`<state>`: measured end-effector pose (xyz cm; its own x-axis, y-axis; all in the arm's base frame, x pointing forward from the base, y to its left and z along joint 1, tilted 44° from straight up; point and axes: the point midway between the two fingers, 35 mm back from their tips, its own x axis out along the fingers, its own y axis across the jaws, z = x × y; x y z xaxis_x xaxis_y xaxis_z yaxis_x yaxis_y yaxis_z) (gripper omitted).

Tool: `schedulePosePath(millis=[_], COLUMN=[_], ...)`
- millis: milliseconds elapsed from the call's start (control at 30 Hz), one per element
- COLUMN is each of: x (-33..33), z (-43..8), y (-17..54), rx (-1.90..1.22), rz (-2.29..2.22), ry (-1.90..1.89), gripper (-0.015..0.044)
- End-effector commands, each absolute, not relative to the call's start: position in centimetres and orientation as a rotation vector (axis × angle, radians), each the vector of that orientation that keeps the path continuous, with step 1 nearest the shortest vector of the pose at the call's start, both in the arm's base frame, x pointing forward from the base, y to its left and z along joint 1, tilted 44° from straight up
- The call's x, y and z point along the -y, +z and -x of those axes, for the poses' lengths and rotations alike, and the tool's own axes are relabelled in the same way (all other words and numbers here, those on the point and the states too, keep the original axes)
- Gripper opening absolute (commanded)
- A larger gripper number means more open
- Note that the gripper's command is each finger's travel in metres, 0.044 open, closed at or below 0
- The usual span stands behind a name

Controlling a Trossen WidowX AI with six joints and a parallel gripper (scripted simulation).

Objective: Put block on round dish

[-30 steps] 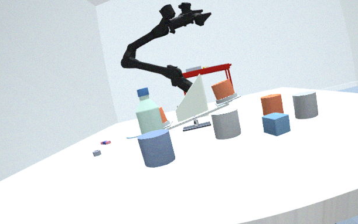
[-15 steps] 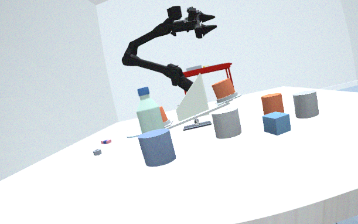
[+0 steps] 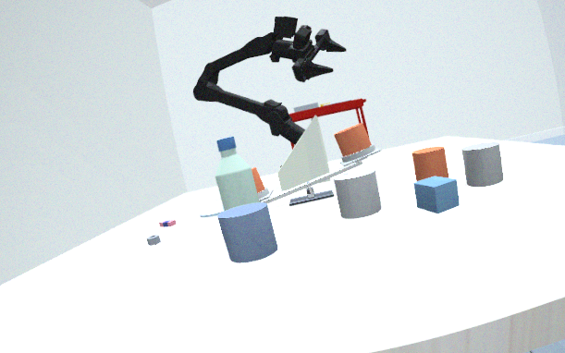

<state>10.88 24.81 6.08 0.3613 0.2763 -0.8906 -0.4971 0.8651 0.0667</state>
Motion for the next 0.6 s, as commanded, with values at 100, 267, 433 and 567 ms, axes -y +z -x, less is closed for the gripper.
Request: schedulePosePath(millis=[100, 267, 433, 567], x=[-20.8, -17.9, -14.9, -12.8], z=[-13.0, -14.3, -15.4, -16.2], y=[5.4, 5.5, 6.1, 6.9], rx=[-1.045, -0.994, -0.930, -0.870], rz=[0.333, 0.420, 0.518, 0.601], ry=[0.285, 0.142, 0.004, -0.094], gripper=[0.0440, 0.0440, 0.0440, 0.0440])
